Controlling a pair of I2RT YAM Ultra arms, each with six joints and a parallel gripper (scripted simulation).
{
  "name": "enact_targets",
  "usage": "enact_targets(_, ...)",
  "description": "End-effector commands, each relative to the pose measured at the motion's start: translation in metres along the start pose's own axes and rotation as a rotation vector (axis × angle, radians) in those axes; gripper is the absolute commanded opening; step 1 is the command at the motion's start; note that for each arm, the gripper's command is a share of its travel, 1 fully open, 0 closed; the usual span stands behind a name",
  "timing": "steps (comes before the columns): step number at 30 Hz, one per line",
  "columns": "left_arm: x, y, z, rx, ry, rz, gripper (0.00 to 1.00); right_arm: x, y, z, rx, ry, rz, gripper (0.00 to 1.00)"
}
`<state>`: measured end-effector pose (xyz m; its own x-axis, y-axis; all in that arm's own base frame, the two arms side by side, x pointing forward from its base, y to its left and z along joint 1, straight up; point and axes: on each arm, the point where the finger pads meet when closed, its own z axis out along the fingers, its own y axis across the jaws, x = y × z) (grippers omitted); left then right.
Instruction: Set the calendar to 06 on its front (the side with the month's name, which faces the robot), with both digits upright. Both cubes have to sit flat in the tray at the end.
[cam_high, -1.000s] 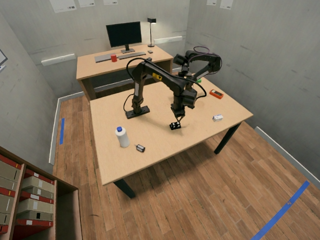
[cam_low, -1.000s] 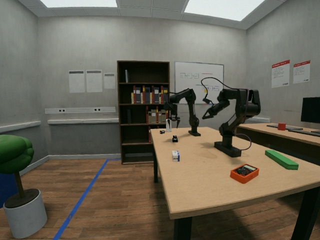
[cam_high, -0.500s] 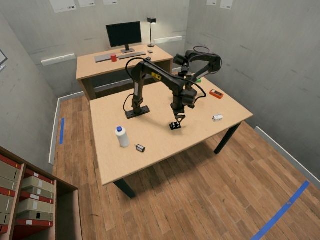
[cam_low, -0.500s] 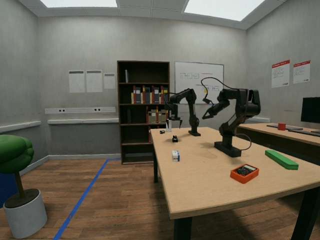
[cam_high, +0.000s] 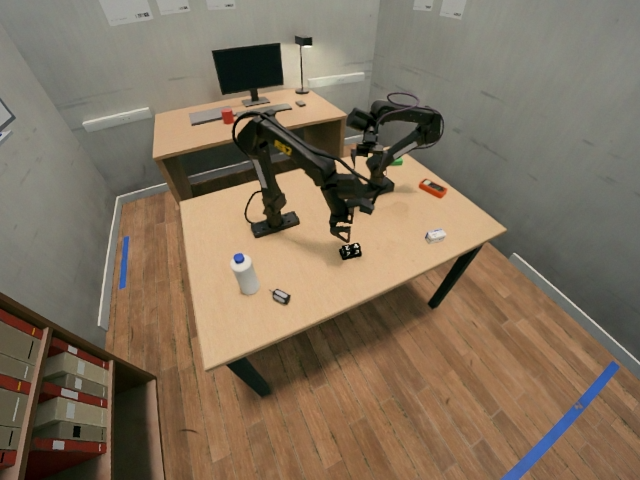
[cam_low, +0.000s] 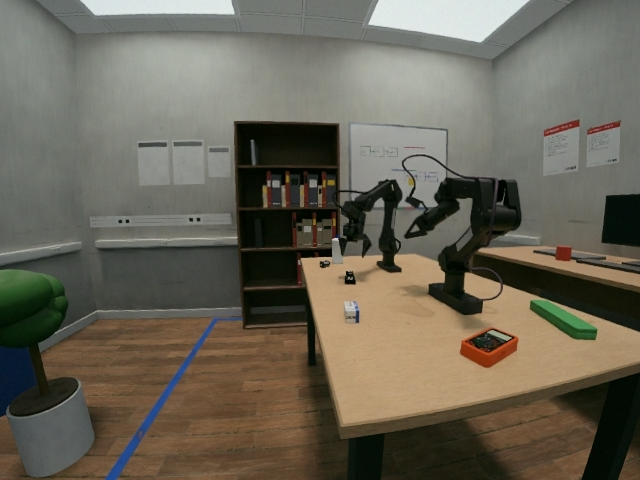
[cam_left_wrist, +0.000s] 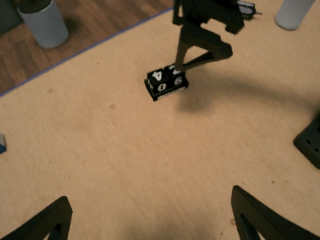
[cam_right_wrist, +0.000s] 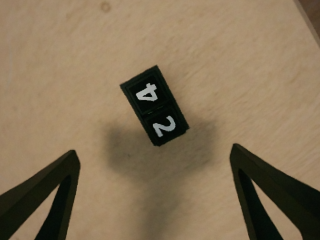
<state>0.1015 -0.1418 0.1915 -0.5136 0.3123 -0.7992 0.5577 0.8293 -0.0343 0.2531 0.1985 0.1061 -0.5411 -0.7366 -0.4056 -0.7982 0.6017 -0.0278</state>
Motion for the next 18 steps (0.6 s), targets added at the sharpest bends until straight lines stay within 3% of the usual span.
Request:
enact_targets(1,-0.009,0.000,-0.004,-0.002,-0.026,-0.010,1.00,-0.013,-0.003,-0.005,0.071,-0.175,0.144,1.00)
enact_targets(9,-0.009,0.000,-0.004,-0.002,-0.026,-0.010,1.00,-0.002,0.002,-0.005,0.092,-0.233,0.212,1.00)
enact_targets(18,-0.009,0.000,-0.004,-0.002,-0.026,-0.010,1.00,0.007,0.008,-0.002,0.079,-0.218,0.201,1.00)
